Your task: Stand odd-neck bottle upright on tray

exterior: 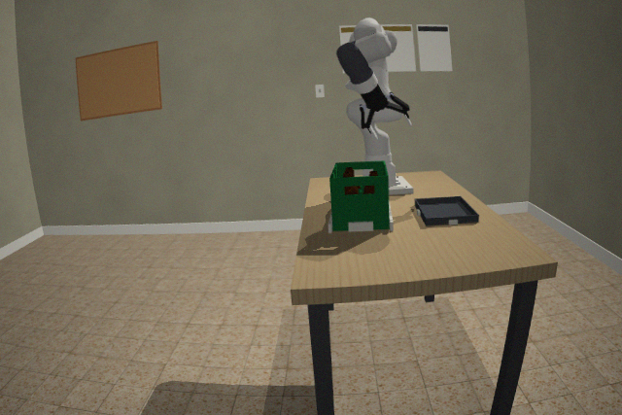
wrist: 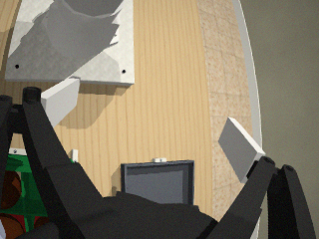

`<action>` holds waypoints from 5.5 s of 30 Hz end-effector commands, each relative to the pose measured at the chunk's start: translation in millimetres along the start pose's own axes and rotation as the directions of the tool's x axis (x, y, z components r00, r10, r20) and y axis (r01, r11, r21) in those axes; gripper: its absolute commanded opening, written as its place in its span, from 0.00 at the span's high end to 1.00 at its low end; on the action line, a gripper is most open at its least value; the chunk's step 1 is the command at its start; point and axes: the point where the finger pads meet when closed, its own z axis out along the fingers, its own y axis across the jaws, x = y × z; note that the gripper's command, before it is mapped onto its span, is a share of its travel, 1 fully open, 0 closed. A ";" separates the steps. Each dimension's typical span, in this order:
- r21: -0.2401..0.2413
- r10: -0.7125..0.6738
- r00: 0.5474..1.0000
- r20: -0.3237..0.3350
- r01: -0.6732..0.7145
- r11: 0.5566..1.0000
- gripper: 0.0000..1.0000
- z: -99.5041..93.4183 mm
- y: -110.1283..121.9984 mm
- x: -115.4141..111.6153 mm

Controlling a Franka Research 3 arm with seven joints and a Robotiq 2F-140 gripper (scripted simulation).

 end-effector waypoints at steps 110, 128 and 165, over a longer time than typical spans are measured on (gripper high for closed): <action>-0.064 0.508 0.591 0.627 -0.611 0.789 0.90 -146.1 -130.5 -181.3; -0.064 0.508 0.591 0.627 -0.611 0.789 0.56 -146.1 -130.5 -181.3; -0.063 0.510 0.590 0.626 -0.614 0.787 0.56 -141.6 -132.6 -184.8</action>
